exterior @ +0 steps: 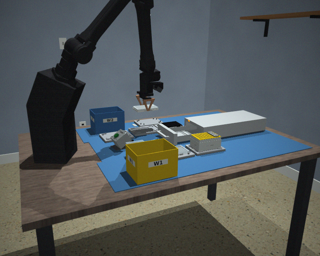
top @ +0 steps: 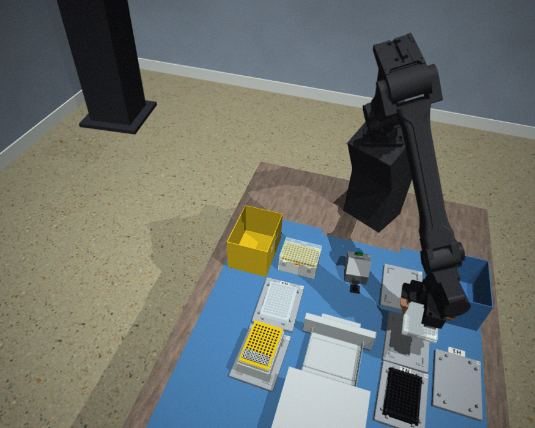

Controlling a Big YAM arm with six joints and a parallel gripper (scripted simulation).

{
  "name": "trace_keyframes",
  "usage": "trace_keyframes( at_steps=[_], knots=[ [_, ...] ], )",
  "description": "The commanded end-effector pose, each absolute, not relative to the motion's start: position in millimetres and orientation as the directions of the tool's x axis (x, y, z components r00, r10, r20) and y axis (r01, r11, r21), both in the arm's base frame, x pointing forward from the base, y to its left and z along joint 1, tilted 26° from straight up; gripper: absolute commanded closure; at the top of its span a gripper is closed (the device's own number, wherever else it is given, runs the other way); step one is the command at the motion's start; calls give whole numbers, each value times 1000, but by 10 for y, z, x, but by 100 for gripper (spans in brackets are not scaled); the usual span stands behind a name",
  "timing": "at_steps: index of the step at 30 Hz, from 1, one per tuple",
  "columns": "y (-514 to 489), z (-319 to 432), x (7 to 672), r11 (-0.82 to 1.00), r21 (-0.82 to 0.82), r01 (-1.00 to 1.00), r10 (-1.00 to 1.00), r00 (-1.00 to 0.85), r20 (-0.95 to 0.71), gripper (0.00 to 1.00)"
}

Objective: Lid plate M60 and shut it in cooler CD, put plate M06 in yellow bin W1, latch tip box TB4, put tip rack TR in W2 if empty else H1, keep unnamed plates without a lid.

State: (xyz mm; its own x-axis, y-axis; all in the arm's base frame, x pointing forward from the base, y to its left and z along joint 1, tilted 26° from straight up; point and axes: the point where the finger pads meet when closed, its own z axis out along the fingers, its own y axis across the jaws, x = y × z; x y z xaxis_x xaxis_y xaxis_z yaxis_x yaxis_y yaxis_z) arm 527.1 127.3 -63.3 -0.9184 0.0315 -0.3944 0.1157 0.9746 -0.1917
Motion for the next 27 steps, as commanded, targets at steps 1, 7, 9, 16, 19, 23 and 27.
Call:
trace_keyframes(
  at_steps=[1,7,9,16,19,23,27],
  knots=[
    [1390,-456,5212,977,-183,113,29,-912,-409,100],
    [1328,-564,5185,974,-193,118,35,-920,-390,100],
    [1328,-564,5184,974,-193,118,35,-920,-390,100],
    [1330,-563,5187,974,-192,118,35,-920,-391,100],
    [1330,-563,5187,974,-192,118,35,-920,-391,100],
    [1330,-563,5187,974,-192,118,35,-920,-391,100],
    [1330,-563,5187,974,-192,118,35,-920,-391,100]
  ],
)
